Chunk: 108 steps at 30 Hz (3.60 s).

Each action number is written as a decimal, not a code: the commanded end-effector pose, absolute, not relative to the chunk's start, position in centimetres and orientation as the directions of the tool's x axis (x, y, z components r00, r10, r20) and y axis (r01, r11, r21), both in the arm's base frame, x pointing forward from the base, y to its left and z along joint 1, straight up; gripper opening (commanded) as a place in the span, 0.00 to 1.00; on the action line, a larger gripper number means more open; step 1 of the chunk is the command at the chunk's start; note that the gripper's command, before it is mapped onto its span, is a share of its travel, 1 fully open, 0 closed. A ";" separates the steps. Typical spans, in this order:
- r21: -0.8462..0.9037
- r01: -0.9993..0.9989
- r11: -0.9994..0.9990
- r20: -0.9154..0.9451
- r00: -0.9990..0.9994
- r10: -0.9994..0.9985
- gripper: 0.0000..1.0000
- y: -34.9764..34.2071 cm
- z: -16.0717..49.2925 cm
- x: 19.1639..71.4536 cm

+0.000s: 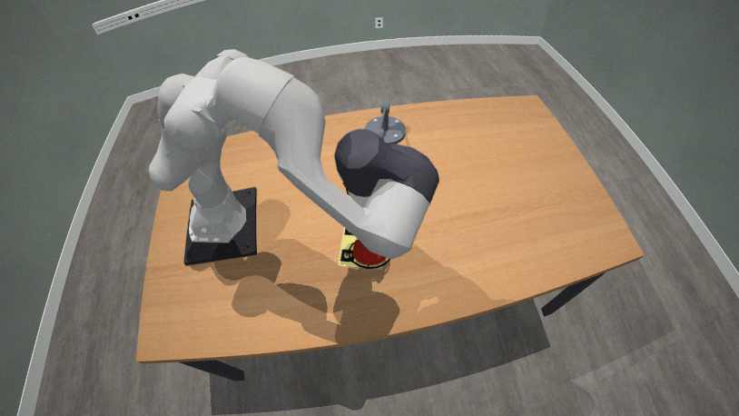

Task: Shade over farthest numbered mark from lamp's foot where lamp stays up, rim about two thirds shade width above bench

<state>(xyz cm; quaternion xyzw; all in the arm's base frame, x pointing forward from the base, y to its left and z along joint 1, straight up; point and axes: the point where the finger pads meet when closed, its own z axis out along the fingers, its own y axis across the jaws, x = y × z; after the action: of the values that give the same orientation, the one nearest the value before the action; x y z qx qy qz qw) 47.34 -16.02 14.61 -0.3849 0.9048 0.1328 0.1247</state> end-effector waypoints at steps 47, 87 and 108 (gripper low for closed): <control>0.160 -0.767 0.621 -0.337 -0.634 -0.696 1.00 -12.6 14.6 47.8; 0.160 -0.767 0.621 -0.337 -0.634 -0.696 1.00 -14.1 18.6 47.3; 0.139 -0.769 0.624 -0.343 -0.628 -0.698 1.00 -16.7 25.7 47.0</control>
<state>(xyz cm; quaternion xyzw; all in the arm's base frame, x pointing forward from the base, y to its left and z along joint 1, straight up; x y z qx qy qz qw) 47.66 -16.50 24.54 -0.4132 0.8911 0.1311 0.1345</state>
